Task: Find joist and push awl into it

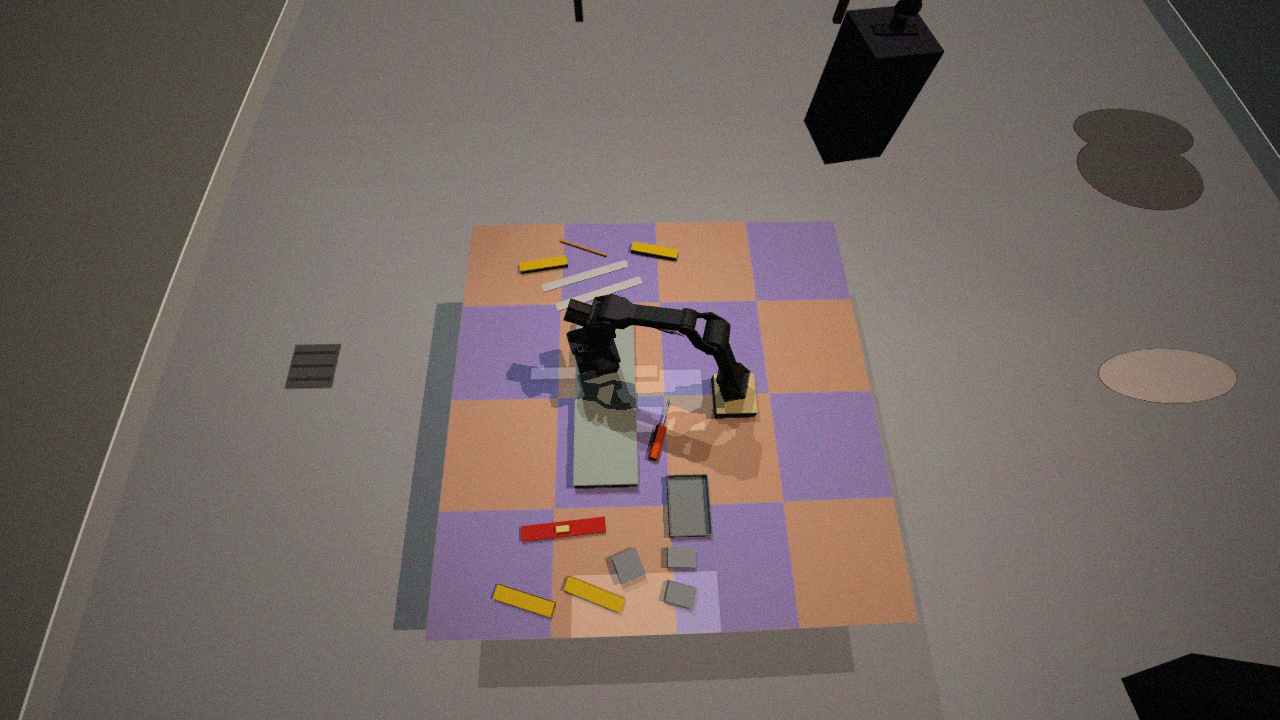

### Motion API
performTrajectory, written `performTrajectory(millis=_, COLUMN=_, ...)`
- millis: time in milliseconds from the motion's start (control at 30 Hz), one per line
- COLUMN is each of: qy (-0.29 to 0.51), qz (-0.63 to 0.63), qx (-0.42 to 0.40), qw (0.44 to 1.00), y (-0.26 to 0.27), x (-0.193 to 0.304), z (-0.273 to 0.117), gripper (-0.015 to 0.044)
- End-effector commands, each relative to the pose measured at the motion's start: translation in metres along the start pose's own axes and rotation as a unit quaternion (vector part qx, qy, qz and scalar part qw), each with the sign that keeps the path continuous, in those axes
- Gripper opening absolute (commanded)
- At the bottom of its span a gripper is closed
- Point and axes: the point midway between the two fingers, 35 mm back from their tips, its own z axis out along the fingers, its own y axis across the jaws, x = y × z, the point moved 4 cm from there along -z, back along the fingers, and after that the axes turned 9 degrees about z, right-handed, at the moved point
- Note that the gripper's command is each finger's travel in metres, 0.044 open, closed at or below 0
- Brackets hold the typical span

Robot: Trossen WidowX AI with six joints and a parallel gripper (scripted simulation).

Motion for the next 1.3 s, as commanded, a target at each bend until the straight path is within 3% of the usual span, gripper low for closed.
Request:
performTrajectory(millis=0, qy=-0.007, qz=-0.035, qx=-0.007, qw=0.999, y=0.030, x=-0.007, z=-0.001, gripper=0.0000)
performTrajectory(millis=633, qy=-0.002, qz=-0.188, qx=-0.052, qw=0.981, y=0.159, x=-0.004, z=0.010, gripper=0.0000)
performTrajectory(millis=1267, qy=0.003, qz=-0.336, qx=-0.097, qw=0.937, y=0.277, x=0.038, z=0.009, gripper=0.0000)
